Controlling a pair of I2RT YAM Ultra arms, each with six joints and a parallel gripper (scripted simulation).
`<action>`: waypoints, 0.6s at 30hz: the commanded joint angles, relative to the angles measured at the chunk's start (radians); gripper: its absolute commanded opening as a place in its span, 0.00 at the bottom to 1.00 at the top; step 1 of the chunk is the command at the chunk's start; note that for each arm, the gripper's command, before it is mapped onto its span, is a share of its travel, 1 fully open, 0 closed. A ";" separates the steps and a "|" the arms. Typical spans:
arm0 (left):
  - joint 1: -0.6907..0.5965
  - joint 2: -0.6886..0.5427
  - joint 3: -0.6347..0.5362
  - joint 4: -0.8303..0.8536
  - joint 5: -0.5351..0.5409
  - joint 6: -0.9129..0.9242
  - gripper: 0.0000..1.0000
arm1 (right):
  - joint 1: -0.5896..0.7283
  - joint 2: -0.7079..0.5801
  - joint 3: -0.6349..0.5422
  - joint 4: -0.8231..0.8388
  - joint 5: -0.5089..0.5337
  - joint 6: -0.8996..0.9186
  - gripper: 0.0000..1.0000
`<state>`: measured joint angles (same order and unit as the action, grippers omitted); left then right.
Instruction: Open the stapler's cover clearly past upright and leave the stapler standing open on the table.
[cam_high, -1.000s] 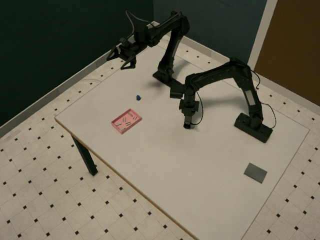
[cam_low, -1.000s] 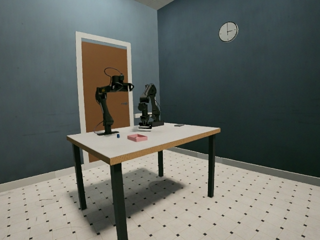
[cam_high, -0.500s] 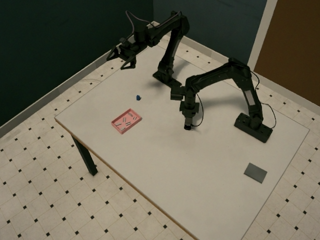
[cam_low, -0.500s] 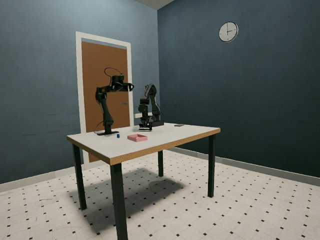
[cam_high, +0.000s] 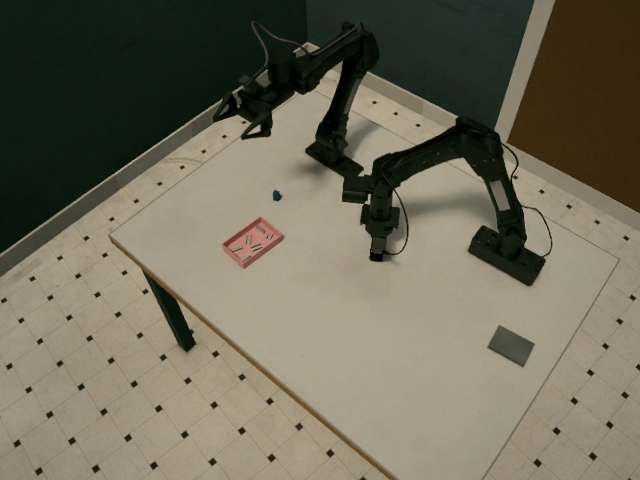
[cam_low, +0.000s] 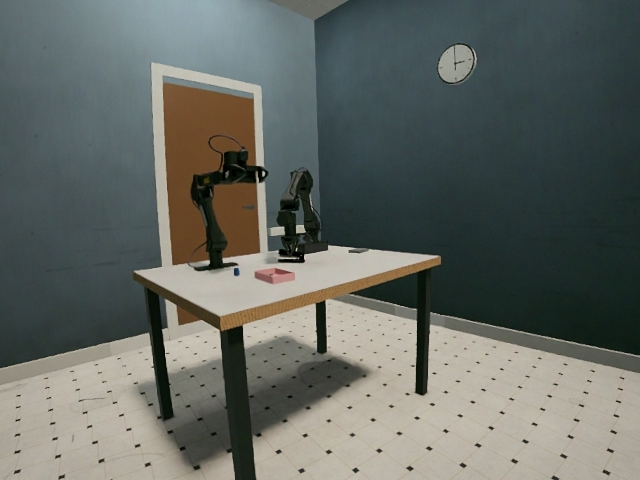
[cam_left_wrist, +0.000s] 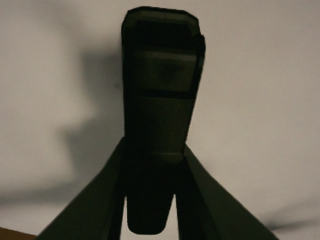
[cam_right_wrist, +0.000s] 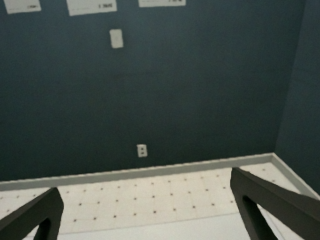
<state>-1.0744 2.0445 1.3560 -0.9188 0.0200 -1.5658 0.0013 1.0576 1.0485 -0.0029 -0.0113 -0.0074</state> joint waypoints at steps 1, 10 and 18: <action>-0.014 -0.026 -0.013 0.022 -0.011 -0.009 0.22 | -0.001 -0.013 0.006 0.009 0.011 0.007 1.00; -0.014 -0.010 -0.020 0.036 -0.012 -0.007 0.22 | -0.001 -0.013 0.006 0.009 0.011 0.007 1.00; -0.014 -0.005 -0.026 0.042 -0.012 -0.006 0.44 | -0.001 -0.013 0.006 0.009 0.011 0.007 1.00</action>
<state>-1.0744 2.0441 1.3430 -0.8852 0.0200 -1.5669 0.0013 1.0576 1.0485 -0.0029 -0.0113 -0.0074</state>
